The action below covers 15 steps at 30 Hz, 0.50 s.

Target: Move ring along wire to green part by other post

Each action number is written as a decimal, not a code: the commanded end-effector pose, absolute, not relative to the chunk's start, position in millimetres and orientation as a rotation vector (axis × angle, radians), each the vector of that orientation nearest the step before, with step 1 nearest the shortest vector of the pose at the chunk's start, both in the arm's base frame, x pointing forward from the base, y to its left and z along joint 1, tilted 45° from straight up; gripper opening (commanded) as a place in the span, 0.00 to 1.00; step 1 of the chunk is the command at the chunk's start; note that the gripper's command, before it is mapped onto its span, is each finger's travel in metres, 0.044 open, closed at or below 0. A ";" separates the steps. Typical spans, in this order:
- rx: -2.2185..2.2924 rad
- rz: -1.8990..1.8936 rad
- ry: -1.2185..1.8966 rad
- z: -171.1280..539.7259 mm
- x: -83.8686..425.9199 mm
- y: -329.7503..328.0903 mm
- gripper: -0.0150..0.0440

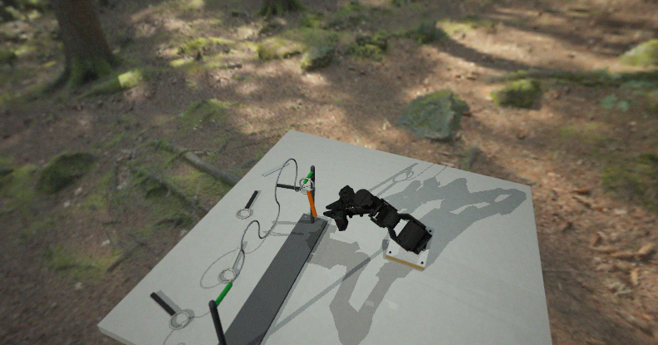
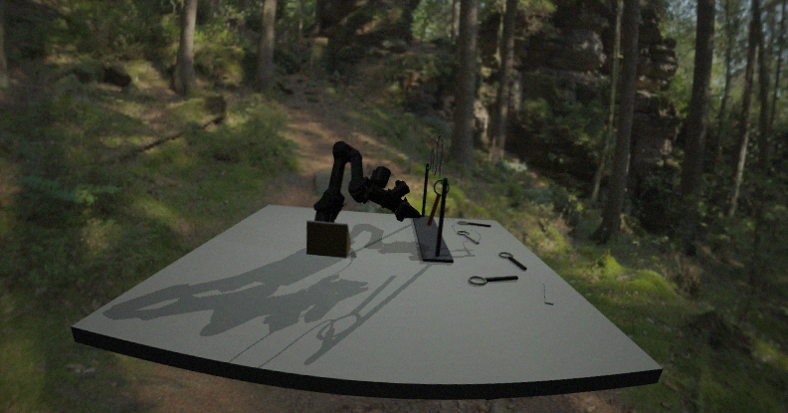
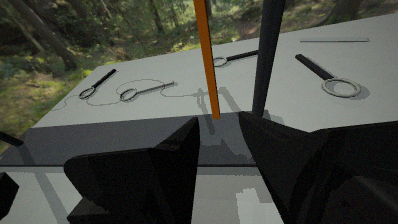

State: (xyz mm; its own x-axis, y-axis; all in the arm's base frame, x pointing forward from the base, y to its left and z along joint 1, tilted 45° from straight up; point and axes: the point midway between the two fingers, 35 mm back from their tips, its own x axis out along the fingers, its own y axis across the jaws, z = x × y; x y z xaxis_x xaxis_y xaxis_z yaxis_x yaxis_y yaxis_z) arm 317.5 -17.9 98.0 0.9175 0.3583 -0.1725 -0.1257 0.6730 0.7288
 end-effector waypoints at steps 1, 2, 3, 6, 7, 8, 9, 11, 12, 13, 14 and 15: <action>0.787 0.282 0.317 98.0 316.8 -17.1 0.53; 0.787 0.282 0.317 98.0 316.8 -17.1 0.53; 0.787 0.282 0.317 98.0 316.8 -17.1 0.53; 0.787 0.282 0.317 98.0 316.8 -17.1 0.53; 0.787 0.282 0.317 98.0 316.8 -17.1 0.53; 0.787 0.282 0.317 98.0 316.8 -17.1 0.53; 0.788 0.278 0.315 98.6 316.2 -18.6 0.57; 0.787 0.277 0.317 101.1 306.4 -23.8 0.66; 0.787 0.276 0.318 102.8 298.5 -27.4 0.70; 0.787 0.276 0.318 104.2 290.5 -30.5 0.75; 0.787 0.276 0.318 105.5 282.5 -33.0 0.79; 0.788 0.277 0.317 106.3 276.3 -34.7 0.84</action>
State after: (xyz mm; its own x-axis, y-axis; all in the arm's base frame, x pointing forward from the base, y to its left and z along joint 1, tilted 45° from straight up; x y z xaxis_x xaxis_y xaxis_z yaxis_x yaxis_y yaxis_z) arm 297.1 -29.3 102.4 0.9169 0.3567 -0.1788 -0.1195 0.6729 0.7300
